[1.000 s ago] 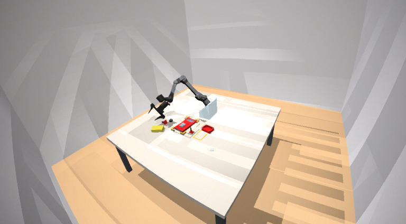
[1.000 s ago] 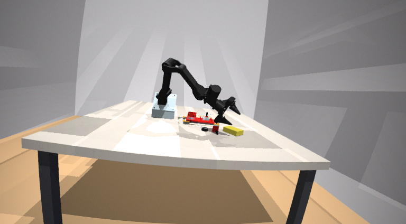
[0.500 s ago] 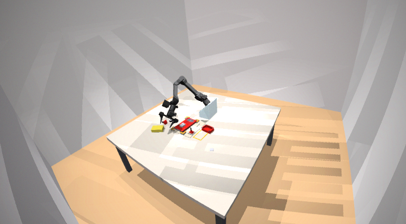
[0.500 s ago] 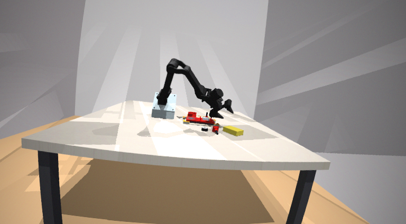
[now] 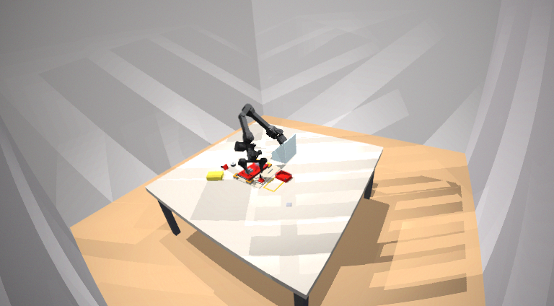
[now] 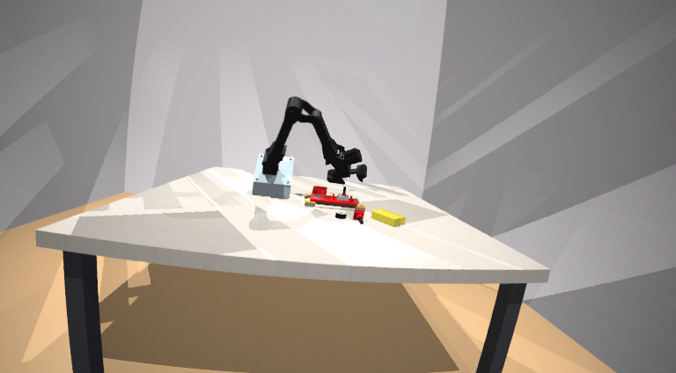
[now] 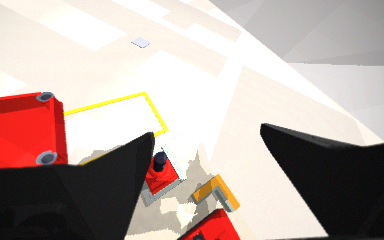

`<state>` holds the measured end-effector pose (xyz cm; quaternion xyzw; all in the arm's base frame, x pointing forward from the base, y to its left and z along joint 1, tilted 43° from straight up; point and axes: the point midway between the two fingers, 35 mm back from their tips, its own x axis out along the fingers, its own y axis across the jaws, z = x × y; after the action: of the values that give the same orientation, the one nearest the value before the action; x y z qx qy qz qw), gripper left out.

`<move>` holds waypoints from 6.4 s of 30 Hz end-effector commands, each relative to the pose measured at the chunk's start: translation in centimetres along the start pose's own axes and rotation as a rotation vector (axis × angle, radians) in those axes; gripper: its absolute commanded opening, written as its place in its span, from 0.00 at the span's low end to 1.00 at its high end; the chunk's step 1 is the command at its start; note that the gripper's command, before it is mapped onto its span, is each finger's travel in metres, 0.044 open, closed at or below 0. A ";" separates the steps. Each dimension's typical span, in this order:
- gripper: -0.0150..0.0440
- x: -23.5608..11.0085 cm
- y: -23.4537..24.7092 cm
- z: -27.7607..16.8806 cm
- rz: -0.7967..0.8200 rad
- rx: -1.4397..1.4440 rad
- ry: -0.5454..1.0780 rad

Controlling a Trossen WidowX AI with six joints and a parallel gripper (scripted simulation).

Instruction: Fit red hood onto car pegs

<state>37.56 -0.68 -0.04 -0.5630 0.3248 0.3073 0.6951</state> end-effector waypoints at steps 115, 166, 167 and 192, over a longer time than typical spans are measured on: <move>1.00 2.7 17.9 0.6 0.515 0.030 -0.140; 0.25 1.7 17.1 2.2 0.517 0.032 -0.135; 0.25 1.5 17.0 2.5 0.517 0.032 -0.135; 0.25 -0.5 16.0 5.5 0.527 0.216 -0.090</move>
<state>25.16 7.54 -8.03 -0.3860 0.4455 0.4786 0.6507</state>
